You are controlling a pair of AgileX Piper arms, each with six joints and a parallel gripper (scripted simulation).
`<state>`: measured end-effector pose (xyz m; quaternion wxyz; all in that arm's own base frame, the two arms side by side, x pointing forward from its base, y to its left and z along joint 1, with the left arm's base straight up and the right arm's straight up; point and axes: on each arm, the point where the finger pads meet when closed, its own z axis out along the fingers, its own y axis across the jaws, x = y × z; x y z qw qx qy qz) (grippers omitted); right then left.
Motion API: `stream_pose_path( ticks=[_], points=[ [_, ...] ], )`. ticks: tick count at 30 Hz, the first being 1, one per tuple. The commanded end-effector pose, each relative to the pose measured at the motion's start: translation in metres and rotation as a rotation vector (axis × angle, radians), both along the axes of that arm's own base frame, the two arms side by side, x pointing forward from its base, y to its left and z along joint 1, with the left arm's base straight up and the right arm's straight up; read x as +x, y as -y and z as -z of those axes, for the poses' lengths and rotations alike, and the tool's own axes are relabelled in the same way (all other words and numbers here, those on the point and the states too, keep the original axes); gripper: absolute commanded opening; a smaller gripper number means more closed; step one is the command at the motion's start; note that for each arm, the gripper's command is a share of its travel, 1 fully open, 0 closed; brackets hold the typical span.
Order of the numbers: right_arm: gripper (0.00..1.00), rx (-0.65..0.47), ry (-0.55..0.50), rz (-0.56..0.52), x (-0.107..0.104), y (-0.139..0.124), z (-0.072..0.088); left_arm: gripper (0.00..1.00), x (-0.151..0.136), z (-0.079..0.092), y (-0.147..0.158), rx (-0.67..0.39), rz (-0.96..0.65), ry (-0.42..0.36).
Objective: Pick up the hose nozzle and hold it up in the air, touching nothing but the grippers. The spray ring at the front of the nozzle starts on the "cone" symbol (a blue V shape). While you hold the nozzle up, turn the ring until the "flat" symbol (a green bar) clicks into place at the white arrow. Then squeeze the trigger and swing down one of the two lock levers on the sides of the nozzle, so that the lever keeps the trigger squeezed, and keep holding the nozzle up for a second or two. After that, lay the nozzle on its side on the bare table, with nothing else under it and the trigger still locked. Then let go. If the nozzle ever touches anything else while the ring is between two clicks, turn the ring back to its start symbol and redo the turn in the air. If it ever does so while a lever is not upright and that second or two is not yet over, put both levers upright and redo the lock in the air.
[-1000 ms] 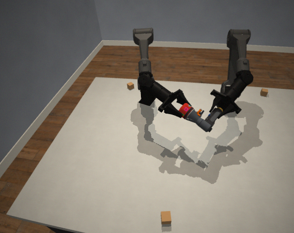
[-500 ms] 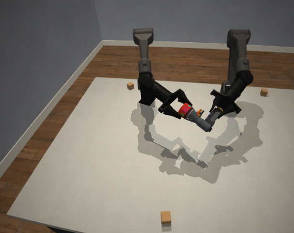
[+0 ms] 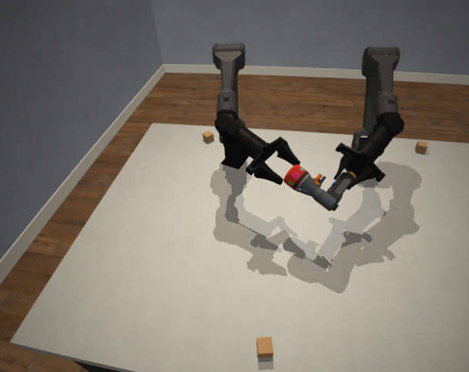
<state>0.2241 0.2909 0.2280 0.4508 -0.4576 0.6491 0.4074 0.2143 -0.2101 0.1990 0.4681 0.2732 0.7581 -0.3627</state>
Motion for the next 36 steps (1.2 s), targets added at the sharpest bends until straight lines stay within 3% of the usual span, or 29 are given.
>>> stream_pose_path(
  ticks=[1,23,36],
  points=[
    [1.00,0.001,0.001,-0.002,-0.003,0.007,-0.003,0.48,0.000,-0.003,0.001,-0.007,0.002,0.005],
    [1.00,0.001,-0.002,-0.011,-0.015,0.052,-0.015,0.48,0.000,-0.003,0.001,-0.007,0.002,0.005],
    [1.00,0.002,0.002,-0.008,-0.014,0.052,-0.016,0.48,0.000,-0.003,0.001,-0.007,0.002,0.005]
  ],
)
